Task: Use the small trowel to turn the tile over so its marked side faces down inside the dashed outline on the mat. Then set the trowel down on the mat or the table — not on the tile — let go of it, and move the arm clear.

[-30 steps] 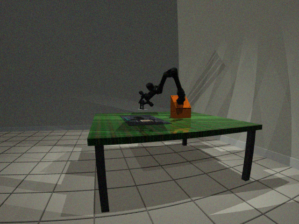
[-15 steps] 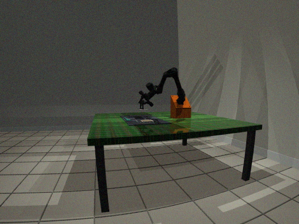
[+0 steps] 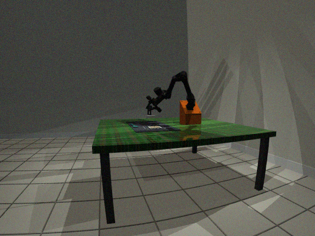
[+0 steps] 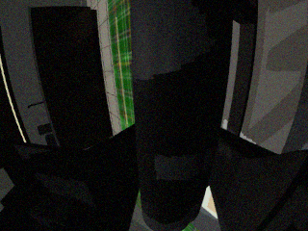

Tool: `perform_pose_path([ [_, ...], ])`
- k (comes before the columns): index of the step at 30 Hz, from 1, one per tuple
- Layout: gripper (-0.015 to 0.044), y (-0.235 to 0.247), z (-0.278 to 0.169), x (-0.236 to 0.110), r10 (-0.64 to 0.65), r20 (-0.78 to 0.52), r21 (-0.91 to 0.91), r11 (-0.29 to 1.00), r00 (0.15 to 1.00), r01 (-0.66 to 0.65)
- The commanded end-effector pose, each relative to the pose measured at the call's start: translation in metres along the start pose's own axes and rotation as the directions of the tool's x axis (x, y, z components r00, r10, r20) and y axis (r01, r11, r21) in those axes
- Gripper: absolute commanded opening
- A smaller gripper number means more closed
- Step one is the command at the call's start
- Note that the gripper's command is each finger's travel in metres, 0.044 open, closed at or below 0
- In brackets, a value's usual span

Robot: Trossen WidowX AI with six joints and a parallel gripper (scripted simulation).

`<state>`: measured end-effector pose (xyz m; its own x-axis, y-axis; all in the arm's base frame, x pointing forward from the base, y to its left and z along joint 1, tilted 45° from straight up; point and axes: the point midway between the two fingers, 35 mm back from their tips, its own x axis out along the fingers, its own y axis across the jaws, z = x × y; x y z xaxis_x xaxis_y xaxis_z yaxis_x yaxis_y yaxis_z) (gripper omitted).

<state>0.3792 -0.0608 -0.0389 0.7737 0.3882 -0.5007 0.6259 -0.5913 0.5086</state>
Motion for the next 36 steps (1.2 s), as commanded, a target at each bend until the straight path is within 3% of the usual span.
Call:
perform_pose_path([
  [1,0.0,0.006,-0.003,0.002,0.008,0.001,-0.011,1.0,1.0,-0.008],
  [21,0.0,0.018,-0.147,0.063,-0.039,0.044,-0.033,0.999,0.998,0.041],
  [36,0.0,-0.005,-0.288,0.061,-0.018,0.032,-0.024,1.0,0.999,0.019],
])
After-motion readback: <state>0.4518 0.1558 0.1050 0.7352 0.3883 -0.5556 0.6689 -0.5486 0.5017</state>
